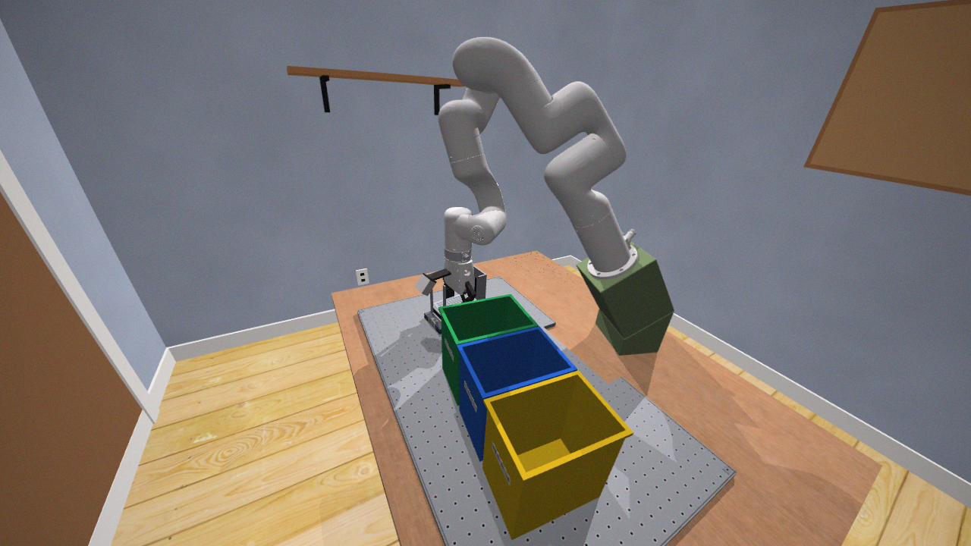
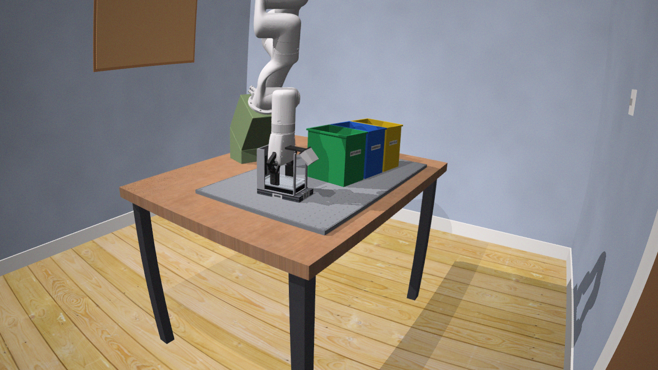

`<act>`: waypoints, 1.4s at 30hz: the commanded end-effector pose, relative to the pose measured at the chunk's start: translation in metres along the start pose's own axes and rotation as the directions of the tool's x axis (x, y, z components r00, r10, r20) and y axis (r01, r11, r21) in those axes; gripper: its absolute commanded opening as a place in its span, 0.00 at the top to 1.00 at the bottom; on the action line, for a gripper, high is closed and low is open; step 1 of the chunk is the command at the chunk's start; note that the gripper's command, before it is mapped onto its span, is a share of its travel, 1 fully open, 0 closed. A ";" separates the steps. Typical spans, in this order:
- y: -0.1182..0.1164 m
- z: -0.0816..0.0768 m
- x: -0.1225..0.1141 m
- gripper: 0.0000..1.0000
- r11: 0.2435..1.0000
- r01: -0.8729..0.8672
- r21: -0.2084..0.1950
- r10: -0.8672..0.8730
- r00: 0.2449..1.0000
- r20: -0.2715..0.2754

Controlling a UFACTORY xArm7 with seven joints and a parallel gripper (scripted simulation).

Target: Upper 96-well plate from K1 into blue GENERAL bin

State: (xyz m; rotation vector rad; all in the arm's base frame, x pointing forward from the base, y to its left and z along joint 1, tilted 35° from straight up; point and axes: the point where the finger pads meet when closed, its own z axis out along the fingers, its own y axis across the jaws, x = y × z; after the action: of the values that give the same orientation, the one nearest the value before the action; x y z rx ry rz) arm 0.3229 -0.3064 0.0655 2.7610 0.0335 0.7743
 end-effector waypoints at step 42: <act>0.000 -0.001 0.000 1.00 1.000 0.000 -0.002 0.000 1.000 0.000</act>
State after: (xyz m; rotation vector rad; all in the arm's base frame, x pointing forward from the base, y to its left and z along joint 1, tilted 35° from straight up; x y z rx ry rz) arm 0.3227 -0.3063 0.0658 2.7608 0.0333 0.7742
